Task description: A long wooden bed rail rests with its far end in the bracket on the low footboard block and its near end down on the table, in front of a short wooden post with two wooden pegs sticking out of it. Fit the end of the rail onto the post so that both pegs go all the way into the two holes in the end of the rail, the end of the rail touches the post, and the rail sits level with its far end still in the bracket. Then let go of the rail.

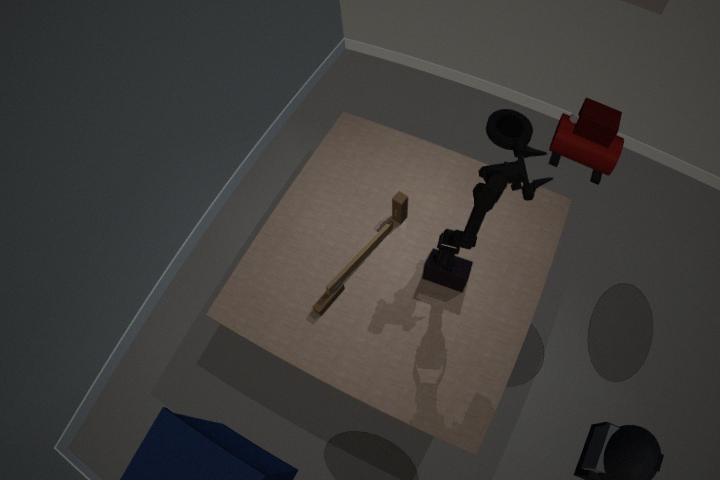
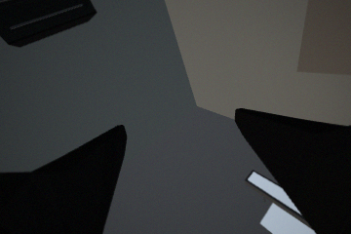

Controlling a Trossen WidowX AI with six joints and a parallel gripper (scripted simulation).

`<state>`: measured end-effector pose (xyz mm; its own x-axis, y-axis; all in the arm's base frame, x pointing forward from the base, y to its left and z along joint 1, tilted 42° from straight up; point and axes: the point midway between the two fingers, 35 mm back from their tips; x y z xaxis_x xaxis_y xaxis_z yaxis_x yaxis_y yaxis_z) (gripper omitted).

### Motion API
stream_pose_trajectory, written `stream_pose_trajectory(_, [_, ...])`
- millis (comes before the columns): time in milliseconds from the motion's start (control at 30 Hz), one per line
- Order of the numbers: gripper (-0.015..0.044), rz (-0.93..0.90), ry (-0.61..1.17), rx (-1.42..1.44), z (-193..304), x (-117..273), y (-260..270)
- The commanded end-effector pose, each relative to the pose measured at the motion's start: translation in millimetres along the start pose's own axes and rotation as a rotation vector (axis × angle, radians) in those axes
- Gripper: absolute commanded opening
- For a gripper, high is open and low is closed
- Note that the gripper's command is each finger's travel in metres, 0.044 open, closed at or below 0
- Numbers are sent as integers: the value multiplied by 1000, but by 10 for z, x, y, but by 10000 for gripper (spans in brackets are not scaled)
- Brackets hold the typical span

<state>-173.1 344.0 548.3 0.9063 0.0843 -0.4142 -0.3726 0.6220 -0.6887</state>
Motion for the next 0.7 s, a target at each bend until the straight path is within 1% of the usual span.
stream_pose_trajectory(0, [426, 2, -2, 6, -7, -8, -12])
stream_pose_trajectory(33, [440, 9, -7, 22, -28, -32, -48])
stream_pose_trajectory(100, [440, 36, -27, 90, -113, -122, -193])
stream_pose_trajectory(233, [440, 142, -83, 318, -431, -378, -699])
stream_pose_trajectory(367, [440, 254, -114, 515, -742, -540, -1159])
stream_pose_trajectory(533, [440, 400, -124, 728, -1116, -640, -1688])
stream_pose_trajectory(667, [440, 529, -112, 896, -1430, -642, -2116])
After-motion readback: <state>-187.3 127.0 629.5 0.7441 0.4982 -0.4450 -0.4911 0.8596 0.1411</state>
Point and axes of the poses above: the point midway between the two fingers, 35 mm back from their tips, its own x axis back along the fingers, its own y axis across the jaws, z = x × y, and after that the axes turned 7 degrees about x, right-handed
